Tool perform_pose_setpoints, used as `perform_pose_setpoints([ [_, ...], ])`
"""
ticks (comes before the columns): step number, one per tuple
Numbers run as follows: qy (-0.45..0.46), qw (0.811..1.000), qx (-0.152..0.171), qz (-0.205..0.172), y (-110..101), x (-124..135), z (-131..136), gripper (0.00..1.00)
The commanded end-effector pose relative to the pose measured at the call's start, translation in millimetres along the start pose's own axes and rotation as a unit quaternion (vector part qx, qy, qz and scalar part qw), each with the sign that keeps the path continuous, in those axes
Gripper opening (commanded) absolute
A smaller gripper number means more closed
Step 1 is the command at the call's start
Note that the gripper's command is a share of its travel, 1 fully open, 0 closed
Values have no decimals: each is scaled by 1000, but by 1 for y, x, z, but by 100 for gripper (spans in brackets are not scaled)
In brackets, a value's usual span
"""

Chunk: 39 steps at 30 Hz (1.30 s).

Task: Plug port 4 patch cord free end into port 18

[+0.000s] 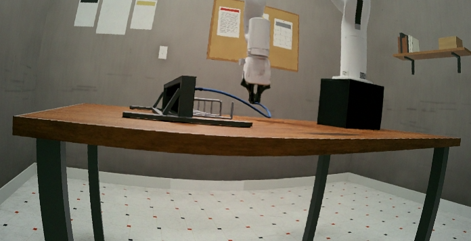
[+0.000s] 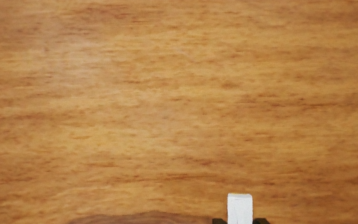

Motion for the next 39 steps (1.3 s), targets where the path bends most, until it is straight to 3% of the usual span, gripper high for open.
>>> perform_pose_setpoints([
  [1,0,1000,-1,0,-3,0,-1,0],
  [39,-7,1000,-1,0,-3,1,-2,0],
])
Point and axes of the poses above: the point where the finger pads meet when closed, its own y axis out along the fingers, its own z axis across the jaws, x = y × z, the point moved 4 cm from there along -y, back along the fingers, and after that the axes turned 9 degrees about y, right-handed, at the moved point
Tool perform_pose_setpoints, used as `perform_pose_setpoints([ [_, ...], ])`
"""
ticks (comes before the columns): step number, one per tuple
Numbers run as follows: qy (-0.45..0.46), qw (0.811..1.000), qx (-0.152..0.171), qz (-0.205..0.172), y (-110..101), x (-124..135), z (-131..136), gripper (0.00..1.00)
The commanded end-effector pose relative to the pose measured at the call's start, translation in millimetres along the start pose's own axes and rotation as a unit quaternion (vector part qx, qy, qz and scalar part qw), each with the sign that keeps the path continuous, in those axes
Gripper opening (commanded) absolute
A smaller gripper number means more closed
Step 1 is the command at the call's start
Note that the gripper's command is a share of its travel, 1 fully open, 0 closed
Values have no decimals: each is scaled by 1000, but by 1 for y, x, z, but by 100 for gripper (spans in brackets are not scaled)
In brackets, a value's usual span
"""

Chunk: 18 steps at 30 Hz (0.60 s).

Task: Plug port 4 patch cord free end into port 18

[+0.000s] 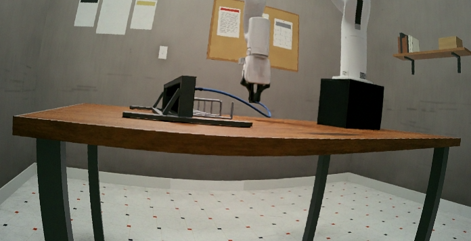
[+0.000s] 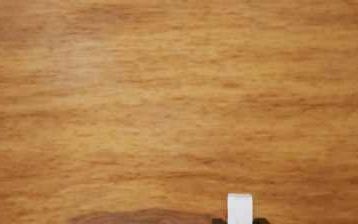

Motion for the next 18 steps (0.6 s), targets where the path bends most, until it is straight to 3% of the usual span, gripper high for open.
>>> perform_pose_setpoints([
  [1,-4,1000,-1,0,-1,0,-2,0],
  [18,-33,999,-2,-2,-2,5,-8,0],
])
Point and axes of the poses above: the point where the finger pads meet when closed, its own y axis out along the fingers, its own z axis across the jaws, x = y × z, the point moved 4 cm from there along -y, back along the fingers, and after that the axes turned 9 degrees about y, right-handed, at the moved point
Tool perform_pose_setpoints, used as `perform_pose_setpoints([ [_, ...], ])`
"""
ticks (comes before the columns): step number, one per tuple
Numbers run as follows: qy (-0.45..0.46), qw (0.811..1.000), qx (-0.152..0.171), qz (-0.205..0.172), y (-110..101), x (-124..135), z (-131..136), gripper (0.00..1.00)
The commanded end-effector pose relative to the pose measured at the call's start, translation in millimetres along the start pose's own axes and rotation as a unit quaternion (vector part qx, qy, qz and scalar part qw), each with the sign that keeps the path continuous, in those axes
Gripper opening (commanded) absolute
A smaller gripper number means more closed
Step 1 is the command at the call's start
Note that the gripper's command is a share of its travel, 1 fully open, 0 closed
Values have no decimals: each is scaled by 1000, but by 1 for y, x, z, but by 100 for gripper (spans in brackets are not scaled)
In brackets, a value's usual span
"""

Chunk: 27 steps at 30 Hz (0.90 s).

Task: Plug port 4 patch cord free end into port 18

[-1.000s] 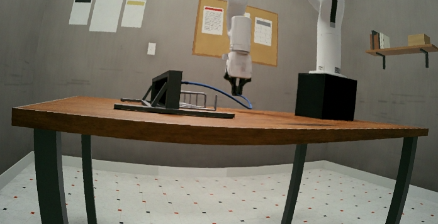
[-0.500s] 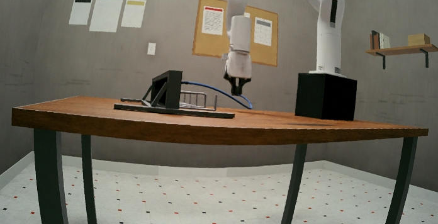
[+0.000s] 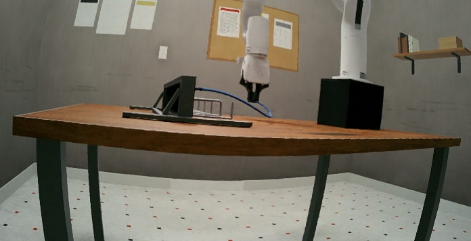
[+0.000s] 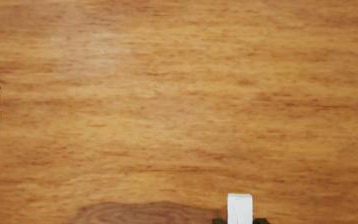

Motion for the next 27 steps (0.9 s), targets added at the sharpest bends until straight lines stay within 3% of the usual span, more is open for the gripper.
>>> perform_pose_setpoints([
  [1,-9,1000,-1,-1,-1,1,-3,0],
  [27,-75,997,-5,-6,-4,10,-20,0],
])
Point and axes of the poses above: the point where the finger pads meet when closed, its own y axis out along the fingers, its own z axis across the jaws, x = y × z, the point moved 4 cm from there along -y, back along the fingers, and after that the axes turned 9 degrees about y, right-handed, at the moved point
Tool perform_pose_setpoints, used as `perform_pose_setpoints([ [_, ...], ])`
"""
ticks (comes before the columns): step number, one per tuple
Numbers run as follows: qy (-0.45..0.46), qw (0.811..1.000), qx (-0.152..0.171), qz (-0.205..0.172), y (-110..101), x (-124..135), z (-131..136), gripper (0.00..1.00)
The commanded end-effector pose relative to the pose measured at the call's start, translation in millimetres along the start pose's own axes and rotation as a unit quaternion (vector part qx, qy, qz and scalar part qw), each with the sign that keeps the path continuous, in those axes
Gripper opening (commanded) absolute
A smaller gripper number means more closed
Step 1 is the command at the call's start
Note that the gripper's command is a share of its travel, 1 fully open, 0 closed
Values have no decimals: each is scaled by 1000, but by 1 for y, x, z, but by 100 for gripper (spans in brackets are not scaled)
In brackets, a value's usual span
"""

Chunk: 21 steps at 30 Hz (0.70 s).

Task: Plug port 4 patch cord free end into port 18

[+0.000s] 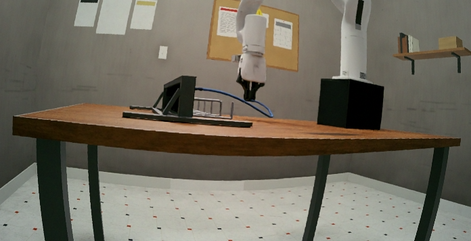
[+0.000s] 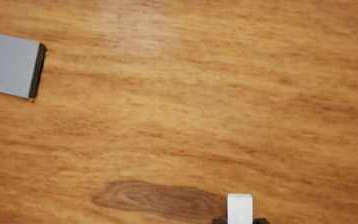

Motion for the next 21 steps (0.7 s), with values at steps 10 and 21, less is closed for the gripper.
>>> perform_pose_setpoints([
  [10,-34,999,-2,-5,-2,3,-10,0],
  [21,-70,998,-4,-8,-4,6,-20,0],
])
Point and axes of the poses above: the point where the finger pads meet when closed, its own y axis out along the fingers, its own z axis across the jaws, x = y × z, the point moved 4 cm from there along -y, back along the fingers, and after that the axes turned 9 degrees about y, right-handed, at the moved point
